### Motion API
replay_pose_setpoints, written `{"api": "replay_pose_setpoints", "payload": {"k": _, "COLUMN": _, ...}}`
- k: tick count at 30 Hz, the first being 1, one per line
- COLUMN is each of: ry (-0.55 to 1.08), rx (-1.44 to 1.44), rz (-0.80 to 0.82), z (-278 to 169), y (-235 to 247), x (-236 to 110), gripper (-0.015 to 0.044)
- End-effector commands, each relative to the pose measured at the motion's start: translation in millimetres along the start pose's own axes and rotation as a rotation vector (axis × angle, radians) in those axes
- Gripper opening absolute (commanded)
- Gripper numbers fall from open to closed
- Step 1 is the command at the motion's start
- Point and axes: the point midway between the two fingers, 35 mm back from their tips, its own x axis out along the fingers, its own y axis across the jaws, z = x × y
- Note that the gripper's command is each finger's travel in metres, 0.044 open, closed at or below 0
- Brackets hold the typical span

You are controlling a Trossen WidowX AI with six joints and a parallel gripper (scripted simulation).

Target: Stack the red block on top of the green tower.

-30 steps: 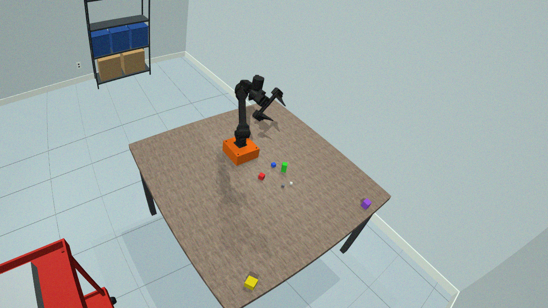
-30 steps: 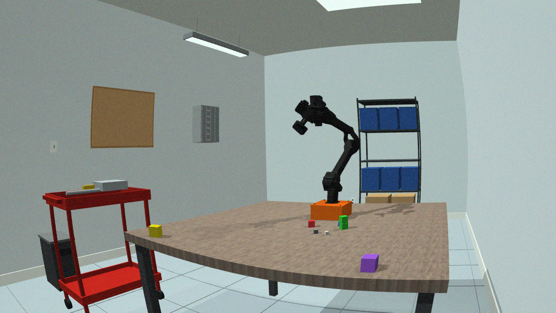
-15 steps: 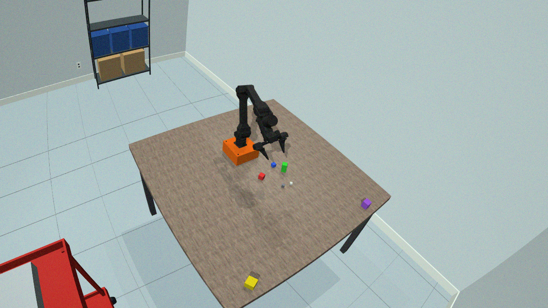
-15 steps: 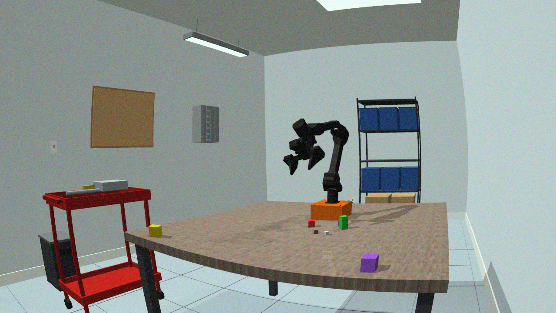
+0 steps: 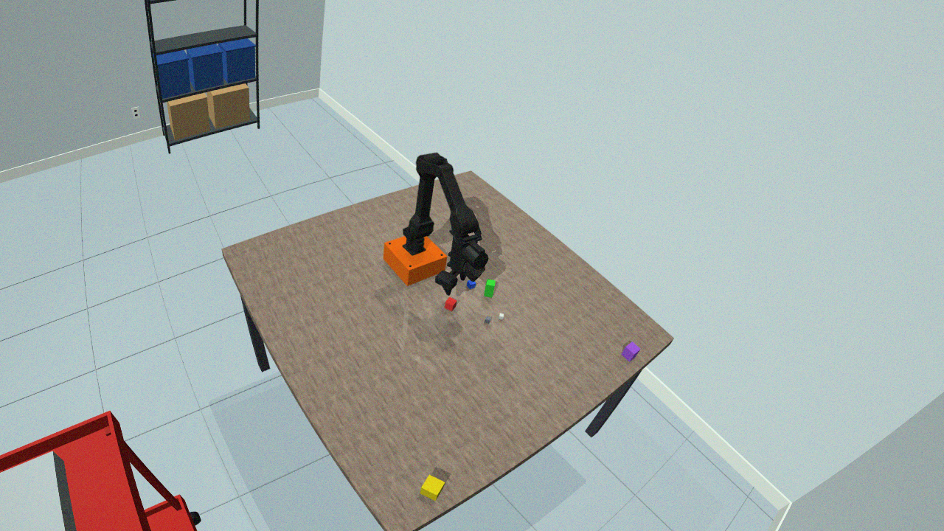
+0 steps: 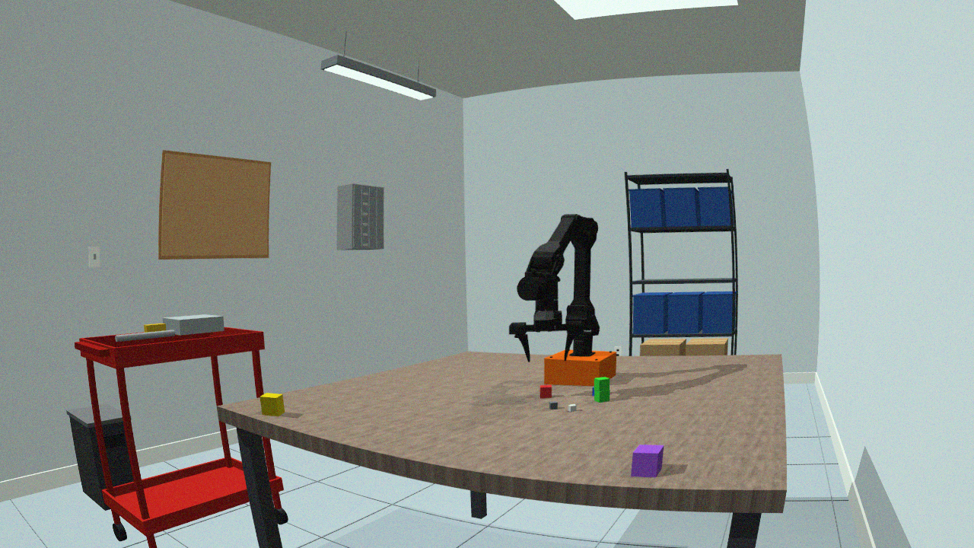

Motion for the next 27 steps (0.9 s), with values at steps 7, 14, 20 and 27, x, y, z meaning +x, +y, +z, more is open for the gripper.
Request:
{"api": "replay_pose_setpoints", "payload": {"k": 7, "ry": 0.055, "rx": -0.057, "rz": 0.003, "z": -5.3, "y": -4.0, "x": 5.0, "gripper": 0.0440}}
{"api": "replay_pose_setpoints", "payload": {"k": 14, "ry": 0.055, "rx": -0.057, "rz": 0.004, "z": -6.5, "y": -4.1, "x": 40.8, "gripper": 0.0440}}
{"api": "replay_pose_setpoints", "payload": {"k": 20, "ry": 0.055, "rx": -0.057, "rz": 0.004, "z": -6.4, "y": -2.7, "x": 51.9, "gripper": 0.0440}}
{"api": "replay_pose_setpoints", "payload": {"k": 27, "ry": 0.055, "rx": -0.057, "rz": 0.004, "z": -6.2, "y": -2.8, "x": 57.3, "gripper": 0.0440}}
